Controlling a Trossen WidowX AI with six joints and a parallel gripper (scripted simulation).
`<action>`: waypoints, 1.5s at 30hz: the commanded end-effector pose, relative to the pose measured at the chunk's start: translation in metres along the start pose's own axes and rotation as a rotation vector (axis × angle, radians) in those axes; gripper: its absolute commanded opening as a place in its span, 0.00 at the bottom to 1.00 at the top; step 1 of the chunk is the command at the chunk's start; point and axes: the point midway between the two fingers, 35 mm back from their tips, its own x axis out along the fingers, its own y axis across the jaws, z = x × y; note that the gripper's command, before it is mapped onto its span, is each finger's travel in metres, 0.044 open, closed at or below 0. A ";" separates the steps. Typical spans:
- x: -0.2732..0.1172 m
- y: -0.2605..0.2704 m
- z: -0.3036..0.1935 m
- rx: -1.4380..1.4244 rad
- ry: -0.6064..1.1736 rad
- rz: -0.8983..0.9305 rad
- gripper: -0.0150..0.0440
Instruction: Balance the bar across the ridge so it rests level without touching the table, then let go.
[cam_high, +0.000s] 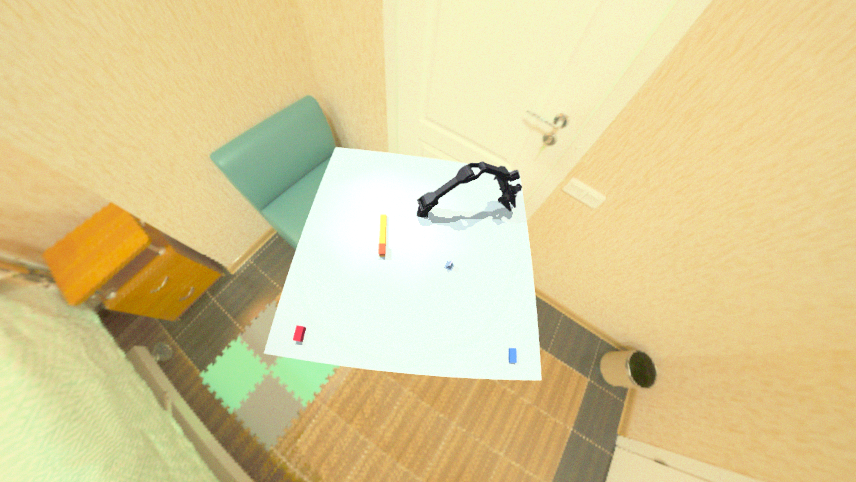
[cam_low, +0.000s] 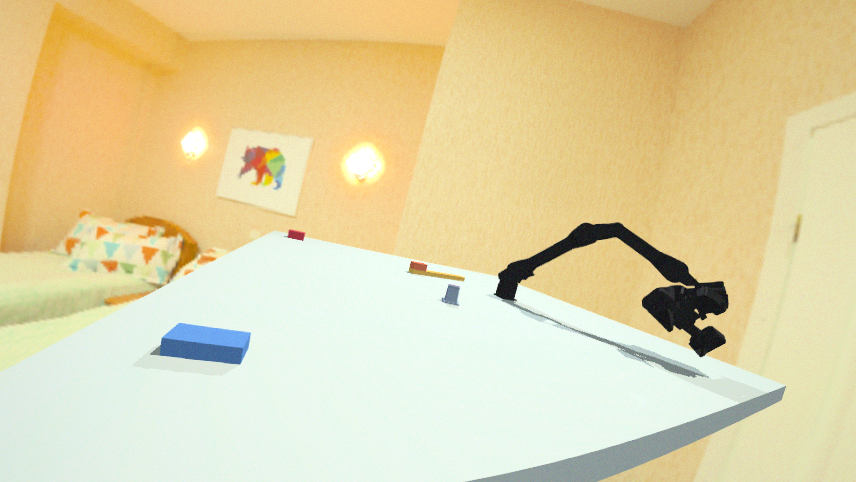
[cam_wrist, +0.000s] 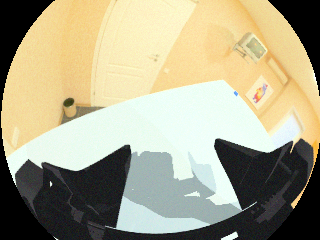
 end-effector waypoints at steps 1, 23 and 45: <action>0.001 -0.001 0.000 0.002 0.002 -0.001 0.89; 0.100 -0.121 0.013 0.270 0.204 -0.167 0.79; 0.164 -0.265 -0.004 0.602 0.356 -0.379 0.79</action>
